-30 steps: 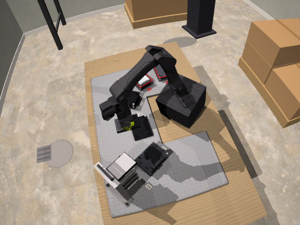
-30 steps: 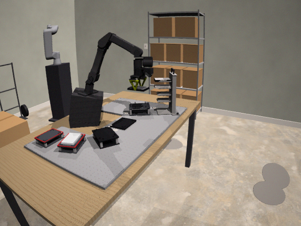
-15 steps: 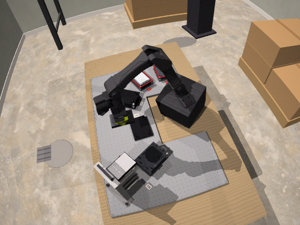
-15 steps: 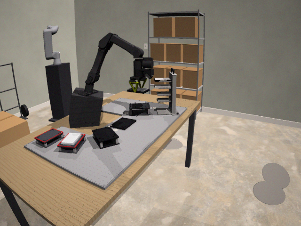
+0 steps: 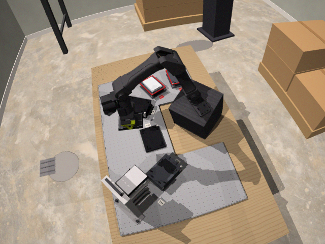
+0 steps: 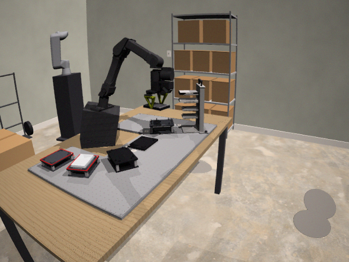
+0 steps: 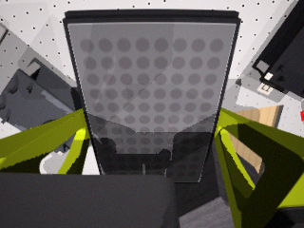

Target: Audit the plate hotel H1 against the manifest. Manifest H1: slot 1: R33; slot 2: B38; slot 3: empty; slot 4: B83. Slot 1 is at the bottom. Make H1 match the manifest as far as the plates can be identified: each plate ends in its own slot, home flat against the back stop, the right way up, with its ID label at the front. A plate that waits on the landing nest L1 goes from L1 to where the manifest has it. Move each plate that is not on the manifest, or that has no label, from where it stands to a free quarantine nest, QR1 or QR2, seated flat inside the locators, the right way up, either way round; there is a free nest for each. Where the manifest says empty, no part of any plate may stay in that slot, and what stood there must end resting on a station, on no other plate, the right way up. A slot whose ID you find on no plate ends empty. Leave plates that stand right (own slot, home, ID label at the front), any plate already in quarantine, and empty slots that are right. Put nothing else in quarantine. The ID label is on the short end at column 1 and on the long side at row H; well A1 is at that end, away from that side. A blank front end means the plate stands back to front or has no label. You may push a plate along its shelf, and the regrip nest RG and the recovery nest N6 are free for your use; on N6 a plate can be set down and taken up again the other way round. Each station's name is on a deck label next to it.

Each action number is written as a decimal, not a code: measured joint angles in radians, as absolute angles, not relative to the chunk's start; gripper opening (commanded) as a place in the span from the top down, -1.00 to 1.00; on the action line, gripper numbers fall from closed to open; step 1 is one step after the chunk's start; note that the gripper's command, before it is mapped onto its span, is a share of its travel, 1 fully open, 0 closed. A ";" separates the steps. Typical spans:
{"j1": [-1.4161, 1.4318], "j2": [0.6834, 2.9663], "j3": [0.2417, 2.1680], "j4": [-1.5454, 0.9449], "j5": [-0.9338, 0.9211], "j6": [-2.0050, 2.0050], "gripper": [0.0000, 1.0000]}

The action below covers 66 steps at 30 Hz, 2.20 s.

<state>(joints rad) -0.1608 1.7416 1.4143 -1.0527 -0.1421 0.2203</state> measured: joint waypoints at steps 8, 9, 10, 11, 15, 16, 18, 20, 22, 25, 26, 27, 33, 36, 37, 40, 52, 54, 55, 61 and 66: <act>-0.216 1.740 1.408 -1.049 -0.156 0.262 -0.72; -0.225 1.741 1.406 -1.049 -0.159 0.268 -0.72; -0.236 1.741 1.402 -1.049 -0.160 0.274 -0.72; -0.247 1.741 1.401 -1.050 -0.162 0.281 -0.72; -0.290 1.745 1.401 -1.048 -0.168 0.307 -0.72; -0.300 1.748 1.401 -1.048 -0.170 0.313 -0.72; -0.320 1.753 1.401 -1.048 -0.173 0.326 -0.72; -0.336 1.756 1.401 -1.048 -0.173 0.337 -0.72; -0.345 1.756 1.401 -1.048 -0.176 0.346 -0.72; -0.365 1.758 1.401 -1.048 -0.184 0.344 -0.72; -0.374 1.761 1.401 -1.048 -0.186 0.339 -0.72; -0.384 1.765 1.401 -1.048 -0.187 0.334 -0.72; -0.447 1.790 1.404 -1.053 -0.194 0.288 -0.72; -0.474 1.801 1.415 -1.053 -0.197 0.263 -0.72; -0.480 1.803 1.417 -1.053 -0.197 0.257 -0.72; -0.495 1.803 1.423 -1.056 -0.201 0.237 -0.72; -0.601 1.865 1.470 -1.068 -0.214 0.133 -0.72; -0.616 1.872 1.476 -1.068 -0.215 0.120 -0.72; -0.620 1.874 1.478 -1.069 -0.215 0.114 -0.72; -0.655 1.902 1.510 -1.080 -0.223 0.070 -0.72; -0.700 1.935 1.541 -1.088 -0.225 0.030 -0.72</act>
